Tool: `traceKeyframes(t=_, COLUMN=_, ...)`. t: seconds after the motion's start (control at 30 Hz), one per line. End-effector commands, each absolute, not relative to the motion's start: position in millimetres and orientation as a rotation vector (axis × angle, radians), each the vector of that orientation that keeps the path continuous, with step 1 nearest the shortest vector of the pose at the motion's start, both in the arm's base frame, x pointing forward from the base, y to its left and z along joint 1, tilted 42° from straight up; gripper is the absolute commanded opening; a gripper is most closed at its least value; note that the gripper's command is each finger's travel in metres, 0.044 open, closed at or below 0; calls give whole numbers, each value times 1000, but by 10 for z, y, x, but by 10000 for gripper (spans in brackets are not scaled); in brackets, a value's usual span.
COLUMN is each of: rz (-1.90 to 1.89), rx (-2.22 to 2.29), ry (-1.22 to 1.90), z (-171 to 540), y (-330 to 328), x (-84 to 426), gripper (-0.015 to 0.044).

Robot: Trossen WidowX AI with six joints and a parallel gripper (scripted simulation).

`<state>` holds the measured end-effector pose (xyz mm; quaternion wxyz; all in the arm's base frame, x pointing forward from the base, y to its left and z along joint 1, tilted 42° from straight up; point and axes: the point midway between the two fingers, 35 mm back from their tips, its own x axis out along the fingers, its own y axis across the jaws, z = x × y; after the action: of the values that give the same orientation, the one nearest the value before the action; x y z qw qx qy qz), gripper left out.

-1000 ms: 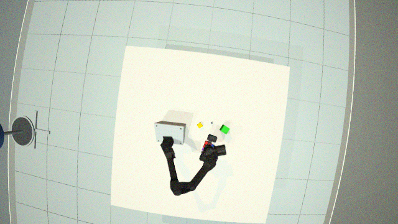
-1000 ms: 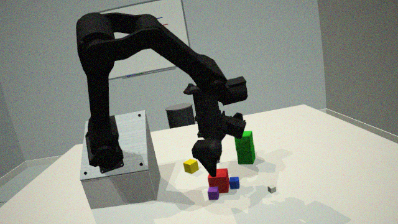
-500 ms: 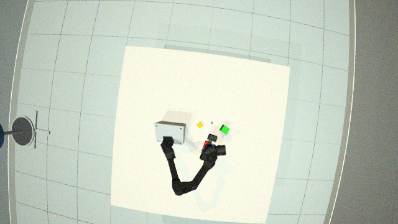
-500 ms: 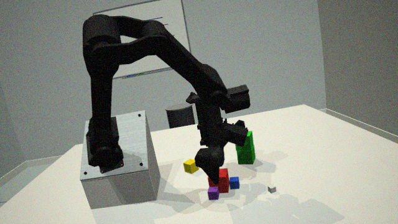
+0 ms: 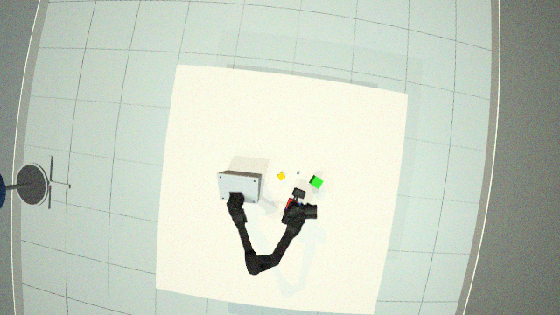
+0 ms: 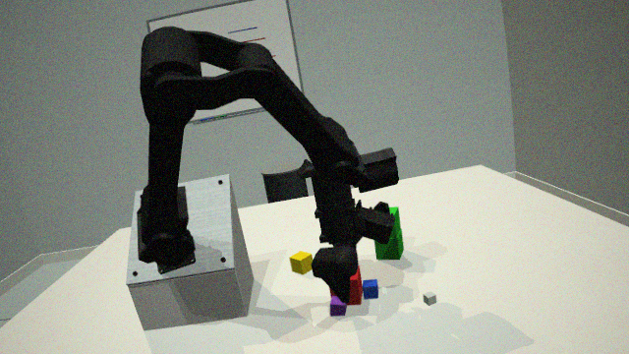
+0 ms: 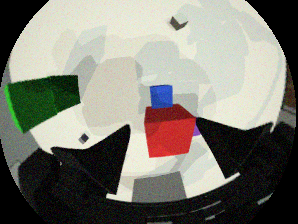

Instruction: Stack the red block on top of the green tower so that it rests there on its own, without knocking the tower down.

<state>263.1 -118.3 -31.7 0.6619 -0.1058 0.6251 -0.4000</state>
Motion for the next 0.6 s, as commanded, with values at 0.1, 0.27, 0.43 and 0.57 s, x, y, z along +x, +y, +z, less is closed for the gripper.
traceKeyframes(t=0.1, rz=-909, rx=-241, ry=1424, z=-405, y=-1265, x=2579, gripper=440)
traceKeyframes(t=0.27, rz=-909, rx=-241, ry=1424, z=-412, y=-1272, x=2576, gripper=440)
traceKeyframes(t=0.43, rz=-909, rx=-241, ry=1424, z=-412, y=-1271, x=2577, gripper=414)
traceKeyframes(t=0.57, rz=-909, rx=-241, ry=1424, z=-412, y=-1271, x=2577, gripper=309)
